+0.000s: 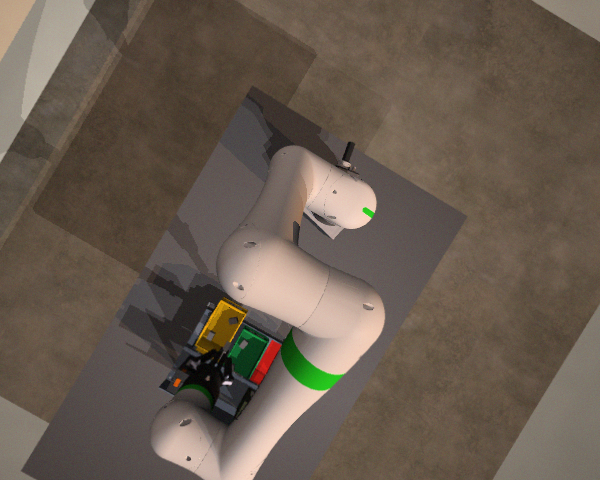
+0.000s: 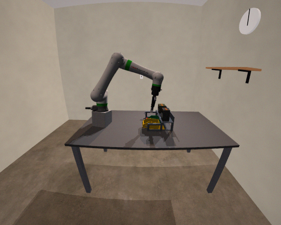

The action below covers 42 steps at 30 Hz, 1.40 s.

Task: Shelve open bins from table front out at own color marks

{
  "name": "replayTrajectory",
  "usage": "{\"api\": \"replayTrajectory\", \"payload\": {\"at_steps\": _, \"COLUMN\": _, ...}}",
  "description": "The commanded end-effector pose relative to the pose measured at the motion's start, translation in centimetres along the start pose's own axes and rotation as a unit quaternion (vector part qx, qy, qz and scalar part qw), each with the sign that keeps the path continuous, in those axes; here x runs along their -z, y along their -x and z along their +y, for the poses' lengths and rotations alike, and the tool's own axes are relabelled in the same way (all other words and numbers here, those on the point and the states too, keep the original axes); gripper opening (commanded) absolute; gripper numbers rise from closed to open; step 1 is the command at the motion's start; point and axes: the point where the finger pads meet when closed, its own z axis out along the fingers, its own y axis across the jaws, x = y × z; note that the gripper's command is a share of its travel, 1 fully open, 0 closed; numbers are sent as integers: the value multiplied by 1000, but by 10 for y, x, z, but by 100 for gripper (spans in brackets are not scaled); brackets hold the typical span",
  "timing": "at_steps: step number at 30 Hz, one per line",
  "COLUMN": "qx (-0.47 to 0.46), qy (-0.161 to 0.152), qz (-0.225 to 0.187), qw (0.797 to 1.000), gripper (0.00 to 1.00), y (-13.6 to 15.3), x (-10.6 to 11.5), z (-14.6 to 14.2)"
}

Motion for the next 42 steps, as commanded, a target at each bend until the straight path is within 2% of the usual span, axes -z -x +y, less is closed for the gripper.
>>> {"api": "replayTrajectory", "payload": {"at_steps": 1, "qx": 0, "qy": 0, "qz": 0, "qw": 1000, "gripper": 0, "y": 0, "x": 0, "z": 0}}
{"api": "replayTrajectory", "payload": {"at_steps": 31, "qx": 6, "qy": 0, "qz": -1, "qw": 1000, "gripper": 0, "y": -1, "x": 0, "z": 0}}
{"api": "replayTrajectory", "payload": {"at_steps": 42, "qx": 175, "qy": -1, "qz": -16, "qw": 984, "gripper": 0, "y": -25, "x": -6, "z": -12}}
